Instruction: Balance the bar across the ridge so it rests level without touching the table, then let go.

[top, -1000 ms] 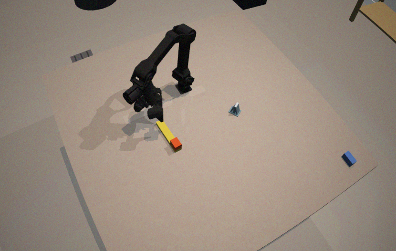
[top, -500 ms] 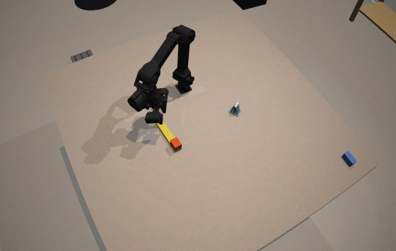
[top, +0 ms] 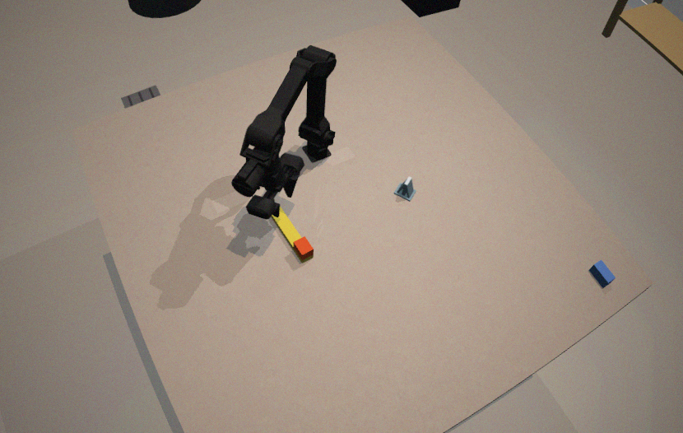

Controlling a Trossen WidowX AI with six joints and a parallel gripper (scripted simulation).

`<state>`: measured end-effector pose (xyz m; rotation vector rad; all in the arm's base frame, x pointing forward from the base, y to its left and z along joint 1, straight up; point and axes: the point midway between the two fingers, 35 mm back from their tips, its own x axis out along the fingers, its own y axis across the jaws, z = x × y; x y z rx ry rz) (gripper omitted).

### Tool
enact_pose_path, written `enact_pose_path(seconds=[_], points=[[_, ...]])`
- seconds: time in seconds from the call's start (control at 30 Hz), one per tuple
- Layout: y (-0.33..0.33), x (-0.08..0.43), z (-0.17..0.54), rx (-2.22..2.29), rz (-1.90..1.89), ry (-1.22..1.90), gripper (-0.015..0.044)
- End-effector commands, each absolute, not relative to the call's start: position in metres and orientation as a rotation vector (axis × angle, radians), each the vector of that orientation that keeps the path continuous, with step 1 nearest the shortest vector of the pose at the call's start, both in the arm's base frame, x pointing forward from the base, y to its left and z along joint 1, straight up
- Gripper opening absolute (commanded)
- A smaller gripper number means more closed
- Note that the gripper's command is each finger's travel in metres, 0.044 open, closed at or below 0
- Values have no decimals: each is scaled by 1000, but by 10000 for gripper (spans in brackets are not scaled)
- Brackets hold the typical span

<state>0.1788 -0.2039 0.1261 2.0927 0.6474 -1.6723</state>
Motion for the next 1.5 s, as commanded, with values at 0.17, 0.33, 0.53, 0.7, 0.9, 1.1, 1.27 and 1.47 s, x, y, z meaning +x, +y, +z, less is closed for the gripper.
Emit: enact_pose_path(seconds=[0.17, 0.33, 0.53, 0.7, 0.9, 1.1, 1.27, 1.47], points=[[-203, 191, 134, 2146, -1882, 460, 315], [-202, 197, 137, 2169, -1978, 345, 315], [-200, 205, 142, 2191, -2081, 190, 315], [-198, 211, 146, 2206, -2152, 54, 315], [-198, 212, 147, 2208, -2161, 35, 315], [-200, 213, 130, 2208, -2160, 34, 315], [-200, 214, 93, 2208, -2160, 34, 315], [-199, 213, 74, 2208, -2161, 35, 315]])
